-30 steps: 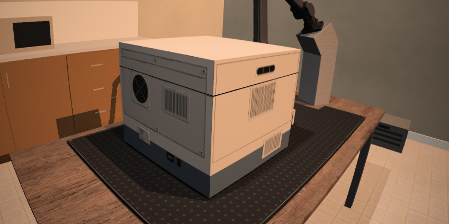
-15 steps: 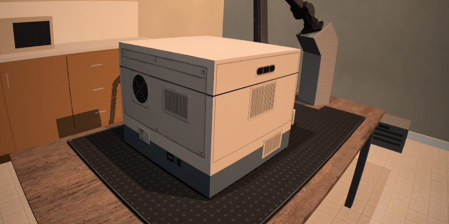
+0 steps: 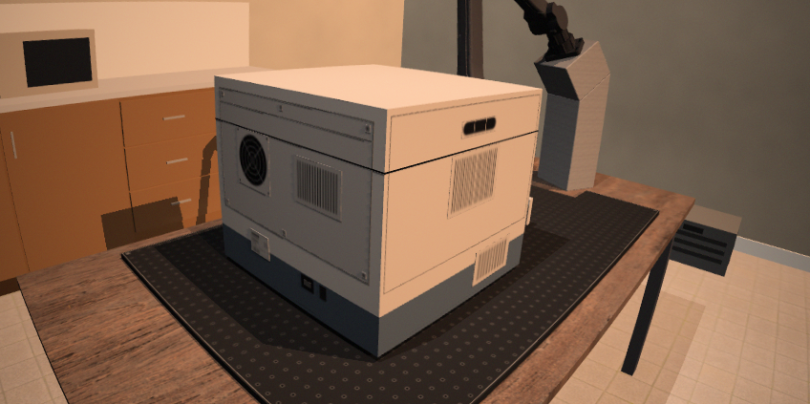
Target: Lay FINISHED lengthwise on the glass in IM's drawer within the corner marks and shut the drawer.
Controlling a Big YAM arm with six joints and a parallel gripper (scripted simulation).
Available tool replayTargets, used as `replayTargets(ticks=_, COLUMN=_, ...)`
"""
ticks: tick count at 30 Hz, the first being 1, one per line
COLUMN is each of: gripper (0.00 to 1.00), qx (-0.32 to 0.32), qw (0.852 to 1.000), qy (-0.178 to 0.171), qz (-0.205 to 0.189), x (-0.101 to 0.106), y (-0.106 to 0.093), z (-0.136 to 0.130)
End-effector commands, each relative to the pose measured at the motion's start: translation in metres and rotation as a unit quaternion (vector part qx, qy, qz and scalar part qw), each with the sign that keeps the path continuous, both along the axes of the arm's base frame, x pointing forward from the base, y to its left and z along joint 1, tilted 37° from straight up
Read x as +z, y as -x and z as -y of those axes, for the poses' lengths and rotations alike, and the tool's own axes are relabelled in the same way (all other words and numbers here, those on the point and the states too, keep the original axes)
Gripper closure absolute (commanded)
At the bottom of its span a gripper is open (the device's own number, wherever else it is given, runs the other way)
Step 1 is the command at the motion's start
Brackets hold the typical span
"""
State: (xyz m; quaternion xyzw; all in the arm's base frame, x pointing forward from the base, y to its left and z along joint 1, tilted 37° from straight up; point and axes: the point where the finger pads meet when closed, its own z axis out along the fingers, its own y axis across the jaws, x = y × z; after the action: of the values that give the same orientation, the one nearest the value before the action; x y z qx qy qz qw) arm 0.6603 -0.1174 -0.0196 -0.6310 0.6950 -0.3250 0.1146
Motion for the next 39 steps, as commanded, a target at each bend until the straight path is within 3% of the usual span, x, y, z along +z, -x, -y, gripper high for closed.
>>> replayTargets(ticks=1, gripper=0.08, qx=-0.006, qw=1.0, qy=0.001, qz=0.014, x=0.0176, y=-0.0055, z=0.0113)
replayTargets(ticks=39, gripper=0.08, qx=-0.003, qw=1.0, qy=0.003, qz=0.021, x=0.0191, y=-0.0109, z=0.0115)
